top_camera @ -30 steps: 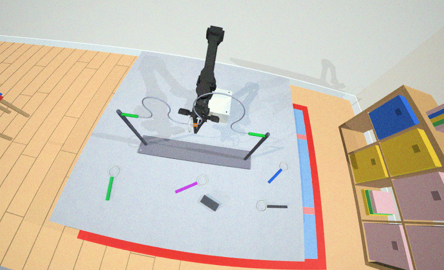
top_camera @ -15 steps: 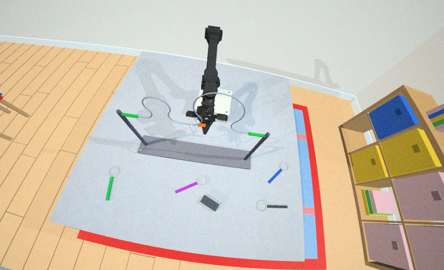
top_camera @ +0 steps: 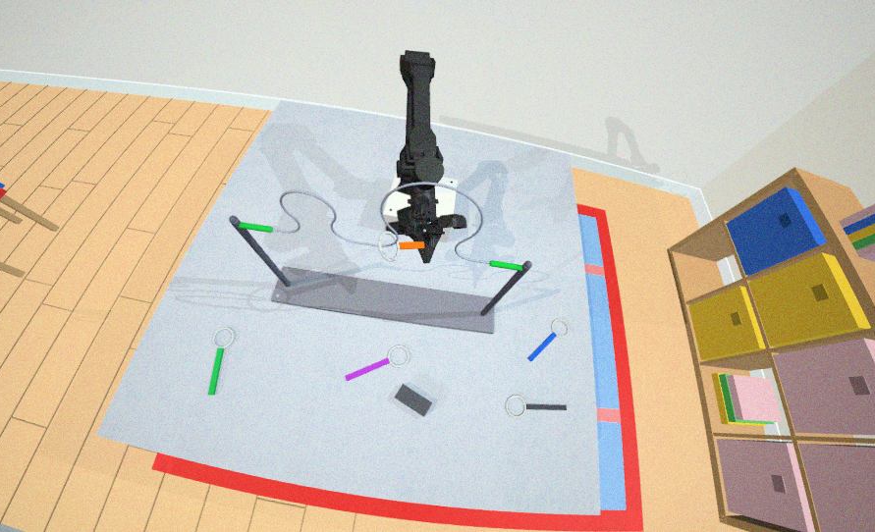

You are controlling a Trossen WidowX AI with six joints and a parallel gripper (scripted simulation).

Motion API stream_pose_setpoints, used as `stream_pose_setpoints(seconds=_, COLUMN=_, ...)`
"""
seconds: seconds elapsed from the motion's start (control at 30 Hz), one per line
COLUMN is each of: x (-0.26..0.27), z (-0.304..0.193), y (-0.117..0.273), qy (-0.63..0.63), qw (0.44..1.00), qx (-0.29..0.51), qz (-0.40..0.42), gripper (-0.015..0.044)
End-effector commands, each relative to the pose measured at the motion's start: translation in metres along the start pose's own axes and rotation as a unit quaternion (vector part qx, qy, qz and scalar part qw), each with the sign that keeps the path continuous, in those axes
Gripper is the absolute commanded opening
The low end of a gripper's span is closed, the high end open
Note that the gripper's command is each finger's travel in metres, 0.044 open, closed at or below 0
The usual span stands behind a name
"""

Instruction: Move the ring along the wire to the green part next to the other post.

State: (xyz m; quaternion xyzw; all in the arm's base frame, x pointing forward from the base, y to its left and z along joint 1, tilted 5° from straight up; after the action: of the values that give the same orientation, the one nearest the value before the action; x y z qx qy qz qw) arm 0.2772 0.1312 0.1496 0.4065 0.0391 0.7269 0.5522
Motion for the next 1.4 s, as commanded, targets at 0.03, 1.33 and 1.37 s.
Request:
stream_pose_setpoints(seconds=0.03, x=0.02, z=0.005, y=0.004, qy=-0.054, qw=0.998, qx=0.002, qz=0.035, gripper=-0.015)
stream_pose_setpoints(seconds=1.33, x=0.097, z=0.047, y=0.037, qy=-0.332, qw=0.922, qx=0.026, qz=0.197, gripper=-0.015)
stream_pose_setpoints(seconds=1.37, x=0.098, z=0.049, y=0.038, qy=-0.338, qw=0.919, qx=0.026, qz=0.2, gripper=-0.015)
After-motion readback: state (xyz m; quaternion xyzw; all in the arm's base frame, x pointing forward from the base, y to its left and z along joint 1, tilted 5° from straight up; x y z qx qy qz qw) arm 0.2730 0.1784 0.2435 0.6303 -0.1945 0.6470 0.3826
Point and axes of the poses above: the point midway between the two fingers, 35 mm back from their tips, its own y axis back along the fingers, its own x axis across the jaws, z = x × y, the point moved 2 cm from there along y, back along the fingers, and after that the axes turned 4 degrees about y, right-handed, at the moved point
